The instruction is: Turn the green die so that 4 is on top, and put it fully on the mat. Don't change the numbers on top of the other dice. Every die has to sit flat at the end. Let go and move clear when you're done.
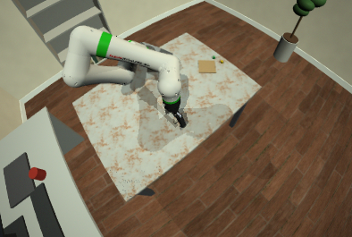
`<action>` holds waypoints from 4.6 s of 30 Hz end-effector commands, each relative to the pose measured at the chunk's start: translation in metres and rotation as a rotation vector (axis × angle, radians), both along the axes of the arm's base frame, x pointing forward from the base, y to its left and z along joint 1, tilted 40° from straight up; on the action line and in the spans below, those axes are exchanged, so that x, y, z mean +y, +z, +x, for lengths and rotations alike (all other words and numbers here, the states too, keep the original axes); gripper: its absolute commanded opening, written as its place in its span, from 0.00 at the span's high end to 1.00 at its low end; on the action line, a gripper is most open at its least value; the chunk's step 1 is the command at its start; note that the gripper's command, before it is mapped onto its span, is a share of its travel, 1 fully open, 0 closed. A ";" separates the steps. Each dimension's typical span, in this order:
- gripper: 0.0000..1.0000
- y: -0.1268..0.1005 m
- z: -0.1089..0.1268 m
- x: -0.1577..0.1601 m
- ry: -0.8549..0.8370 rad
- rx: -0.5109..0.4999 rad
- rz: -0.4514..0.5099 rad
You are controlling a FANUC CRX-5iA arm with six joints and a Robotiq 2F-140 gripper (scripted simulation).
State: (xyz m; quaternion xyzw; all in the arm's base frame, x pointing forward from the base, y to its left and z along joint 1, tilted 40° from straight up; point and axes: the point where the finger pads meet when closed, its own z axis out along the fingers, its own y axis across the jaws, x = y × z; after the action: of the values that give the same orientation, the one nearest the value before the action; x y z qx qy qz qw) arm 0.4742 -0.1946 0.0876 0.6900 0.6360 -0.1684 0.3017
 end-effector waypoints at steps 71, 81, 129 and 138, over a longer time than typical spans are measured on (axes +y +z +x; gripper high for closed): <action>0.00 -0.059 -0.021 0.066 0.000 0.000 0.000; 0.00 -0.094 -0.034 0.105 0.000 0.000 0.000; 0.00 -0.348 -0.125 0.390 0.000 0.000 0.000; 0.00 -0.380 -0.137 0.426 0.000 0.000 0.000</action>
State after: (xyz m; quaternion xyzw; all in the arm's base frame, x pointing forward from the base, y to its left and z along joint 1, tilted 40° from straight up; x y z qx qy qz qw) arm 0.3407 0.2196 -0.2820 0.6900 0.6364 -0.1675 0.3016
